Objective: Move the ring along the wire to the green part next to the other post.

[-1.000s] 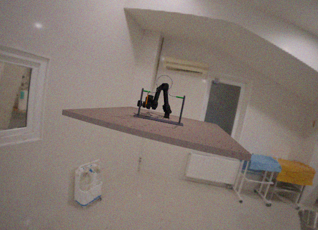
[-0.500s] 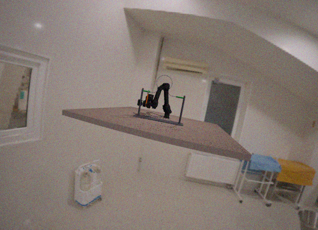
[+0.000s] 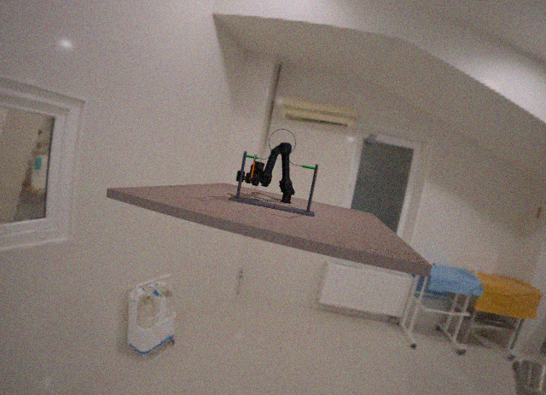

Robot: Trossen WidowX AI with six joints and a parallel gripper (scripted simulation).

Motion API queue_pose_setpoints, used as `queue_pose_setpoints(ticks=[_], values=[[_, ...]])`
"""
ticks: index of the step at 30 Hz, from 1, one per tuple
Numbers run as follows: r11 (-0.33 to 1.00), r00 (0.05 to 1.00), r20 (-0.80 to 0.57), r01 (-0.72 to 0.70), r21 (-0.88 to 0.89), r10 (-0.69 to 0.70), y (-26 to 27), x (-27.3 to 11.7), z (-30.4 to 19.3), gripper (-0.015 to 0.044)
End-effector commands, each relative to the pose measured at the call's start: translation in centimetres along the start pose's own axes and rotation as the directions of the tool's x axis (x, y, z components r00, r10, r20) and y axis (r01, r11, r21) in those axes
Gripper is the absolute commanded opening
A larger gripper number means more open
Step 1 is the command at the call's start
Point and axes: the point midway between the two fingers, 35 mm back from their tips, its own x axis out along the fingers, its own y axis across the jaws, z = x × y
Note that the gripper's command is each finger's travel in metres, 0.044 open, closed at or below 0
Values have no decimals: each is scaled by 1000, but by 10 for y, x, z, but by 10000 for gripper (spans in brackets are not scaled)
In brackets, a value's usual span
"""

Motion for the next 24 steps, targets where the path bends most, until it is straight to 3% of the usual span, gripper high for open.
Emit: queue_pose_setpoints(ticks=[1, 24], values=[[1000, 1000, 0, 1, 6, -1, 4, 0, 0, -150], [1000, 1000, 0, 1, 26, -1, 29, 0, 0, -150]])
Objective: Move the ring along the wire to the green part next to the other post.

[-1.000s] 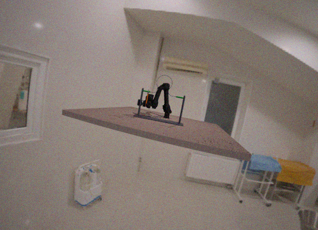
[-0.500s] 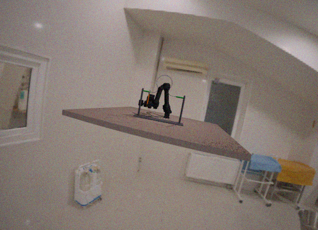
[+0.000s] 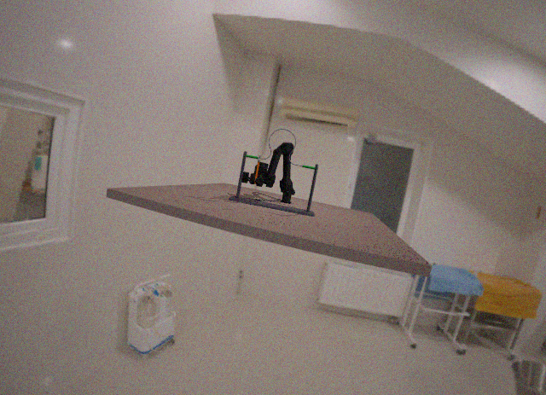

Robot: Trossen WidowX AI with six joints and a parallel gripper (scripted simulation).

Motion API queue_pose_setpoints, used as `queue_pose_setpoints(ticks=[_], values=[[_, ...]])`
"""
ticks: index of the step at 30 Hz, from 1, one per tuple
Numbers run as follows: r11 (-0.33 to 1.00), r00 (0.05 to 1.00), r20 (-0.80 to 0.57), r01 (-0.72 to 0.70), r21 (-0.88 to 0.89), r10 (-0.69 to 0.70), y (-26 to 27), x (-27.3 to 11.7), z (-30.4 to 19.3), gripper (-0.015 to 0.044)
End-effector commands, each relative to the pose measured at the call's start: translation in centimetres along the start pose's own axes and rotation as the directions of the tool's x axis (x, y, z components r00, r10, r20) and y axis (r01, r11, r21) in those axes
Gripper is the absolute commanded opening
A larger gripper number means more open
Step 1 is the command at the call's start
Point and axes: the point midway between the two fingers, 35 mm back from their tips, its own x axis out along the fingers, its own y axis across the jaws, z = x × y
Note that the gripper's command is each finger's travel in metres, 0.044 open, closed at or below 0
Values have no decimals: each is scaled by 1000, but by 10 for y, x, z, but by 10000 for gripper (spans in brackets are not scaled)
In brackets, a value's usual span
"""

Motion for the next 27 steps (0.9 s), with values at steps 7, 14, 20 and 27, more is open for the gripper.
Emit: queue_pose_setpoints(ticks=[7, 14, 20, 27], values=[[999, 1000, 2, 1, 43, -1, 15, 0, 0, -150], [997, 1000, -25, 1, 72, 1, 22, -3, 1, -150], [989, 997, -73, 1, 145, 10, 36, -9, 3, -150], [961, 996, -83, 1, 276, 22, 60, -10, 7, -150]])
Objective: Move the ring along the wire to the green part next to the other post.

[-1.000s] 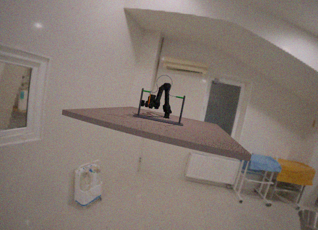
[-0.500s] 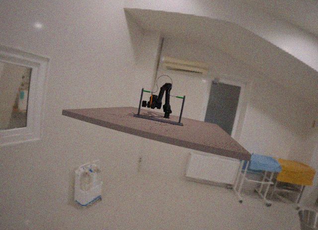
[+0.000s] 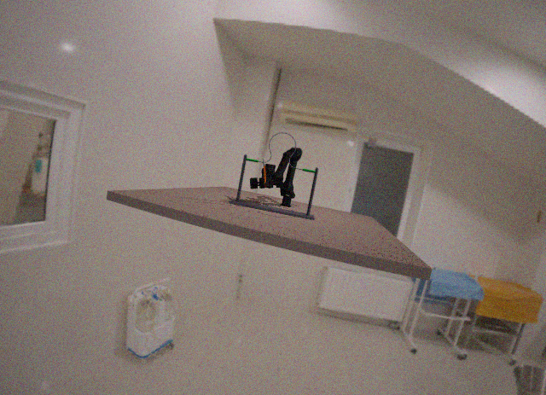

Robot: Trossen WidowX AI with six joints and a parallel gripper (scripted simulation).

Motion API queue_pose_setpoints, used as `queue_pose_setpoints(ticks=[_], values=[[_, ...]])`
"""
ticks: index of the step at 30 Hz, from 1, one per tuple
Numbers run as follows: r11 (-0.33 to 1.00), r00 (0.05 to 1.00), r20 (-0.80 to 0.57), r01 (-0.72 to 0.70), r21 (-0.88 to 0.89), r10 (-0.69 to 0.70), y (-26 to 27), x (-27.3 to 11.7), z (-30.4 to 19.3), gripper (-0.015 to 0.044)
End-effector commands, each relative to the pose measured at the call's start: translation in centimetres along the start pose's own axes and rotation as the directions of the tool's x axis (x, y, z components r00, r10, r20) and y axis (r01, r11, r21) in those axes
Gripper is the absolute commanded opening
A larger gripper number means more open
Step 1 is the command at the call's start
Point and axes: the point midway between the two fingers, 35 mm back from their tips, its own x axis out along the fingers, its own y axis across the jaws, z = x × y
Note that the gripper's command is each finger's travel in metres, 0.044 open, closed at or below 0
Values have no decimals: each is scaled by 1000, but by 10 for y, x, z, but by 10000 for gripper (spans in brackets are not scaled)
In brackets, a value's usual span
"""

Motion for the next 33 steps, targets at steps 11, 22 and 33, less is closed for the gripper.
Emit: queue_pose_setpoints(ticks=[11, 22, 33], values=[[954, 1000, -4, -21, 299, 23, 48, -1, 6, -150], [882, 995, -67, -36, 469, 76, 75, -11, 19, -150], [744, 961, -174, -47, 666, 216, 102, -33, 43, -150]])
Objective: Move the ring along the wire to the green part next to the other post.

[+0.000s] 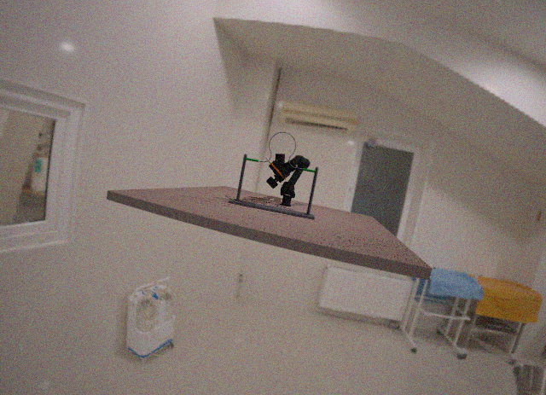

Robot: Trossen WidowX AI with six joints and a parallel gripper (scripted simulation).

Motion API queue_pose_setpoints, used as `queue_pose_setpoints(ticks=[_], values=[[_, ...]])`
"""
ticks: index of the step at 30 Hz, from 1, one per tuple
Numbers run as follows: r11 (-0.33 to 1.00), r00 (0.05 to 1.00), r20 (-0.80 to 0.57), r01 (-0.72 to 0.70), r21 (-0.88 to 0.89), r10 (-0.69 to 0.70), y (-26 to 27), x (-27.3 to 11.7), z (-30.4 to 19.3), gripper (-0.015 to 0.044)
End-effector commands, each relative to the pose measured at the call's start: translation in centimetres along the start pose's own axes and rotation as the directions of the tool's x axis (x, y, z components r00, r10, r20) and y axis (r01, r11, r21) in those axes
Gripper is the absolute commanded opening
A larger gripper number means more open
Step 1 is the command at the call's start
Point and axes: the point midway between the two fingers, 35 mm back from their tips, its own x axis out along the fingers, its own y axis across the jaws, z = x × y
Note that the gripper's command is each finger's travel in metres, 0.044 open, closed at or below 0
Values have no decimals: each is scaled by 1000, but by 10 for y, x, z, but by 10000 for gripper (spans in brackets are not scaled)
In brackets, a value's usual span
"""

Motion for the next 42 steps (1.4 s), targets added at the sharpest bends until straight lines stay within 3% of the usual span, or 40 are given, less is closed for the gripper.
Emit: queue_pose_setpoints(ticks=[1, 12, 25, 42], values=[[997, 998, -52, -26, 78, 30, 15, -8, 3, -150], [941, 968, -189, -96, 324, 163, 51, -30, 13, -150], [832, 951, -149, -153, 534, 270, 82, -36, 29, -150], [575, 916, -38, -218, 788, 400, 120, -48, 66, -150]])
